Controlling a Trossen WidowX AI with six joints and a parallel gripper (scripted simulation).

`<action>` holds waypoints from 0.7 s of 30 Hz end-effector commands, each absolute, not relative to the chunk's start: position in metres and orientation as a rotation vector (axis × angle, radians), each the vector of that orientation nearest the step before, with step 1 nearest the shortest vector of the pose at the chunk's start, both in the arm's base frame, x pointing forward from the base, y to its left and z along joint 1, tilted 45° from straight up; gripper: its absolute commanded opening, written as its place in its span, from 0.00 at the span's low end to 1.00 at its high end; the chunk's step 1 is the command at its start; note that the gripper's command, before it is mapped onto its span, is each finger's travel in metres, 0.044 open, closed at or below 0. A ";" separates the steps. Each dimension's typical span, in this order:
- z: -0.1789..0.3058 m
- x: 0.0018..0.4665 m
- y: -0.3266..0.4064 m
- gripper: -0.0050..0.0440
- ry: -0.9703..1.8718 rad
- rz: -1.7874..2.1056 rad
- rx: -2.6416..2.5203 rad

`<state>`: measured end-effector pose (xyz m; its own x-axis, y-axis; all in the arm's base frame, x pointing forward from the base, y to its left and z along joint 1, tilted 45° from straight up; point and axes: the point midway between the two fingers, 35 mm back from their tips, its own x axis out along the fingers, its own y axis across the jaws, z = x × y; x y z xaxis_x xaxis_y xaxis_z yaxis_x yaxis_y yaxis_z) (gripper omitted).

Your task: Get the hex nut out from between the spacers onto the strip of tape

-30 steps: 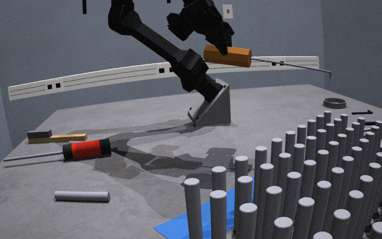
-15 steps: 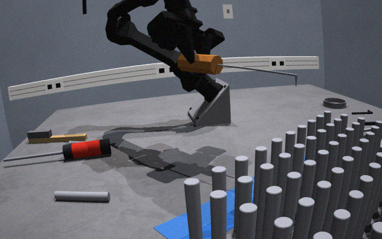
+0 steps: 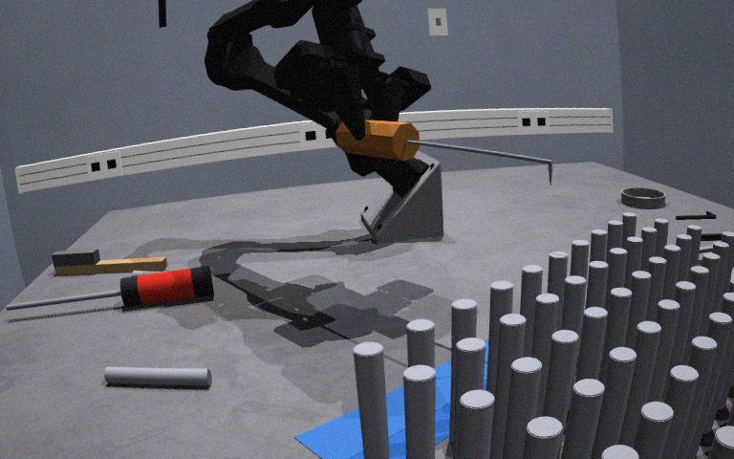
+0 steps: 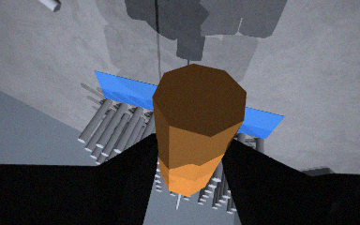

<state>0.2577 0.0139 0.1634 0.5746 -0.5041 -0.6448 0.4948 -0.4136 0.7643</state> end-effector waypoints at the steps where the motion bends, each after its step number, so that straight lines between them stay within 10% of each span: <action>1: 0.159 0.261 0.010 0.00 0.004 -1.085 1.687; 21: 0.106 0.268 -0.043 0.00 0.013 -1.090 1.706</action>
<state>0.2645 -0.0392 0.1042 0.5523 -0.4934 -0.6720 0.5065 -0.4416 0.7406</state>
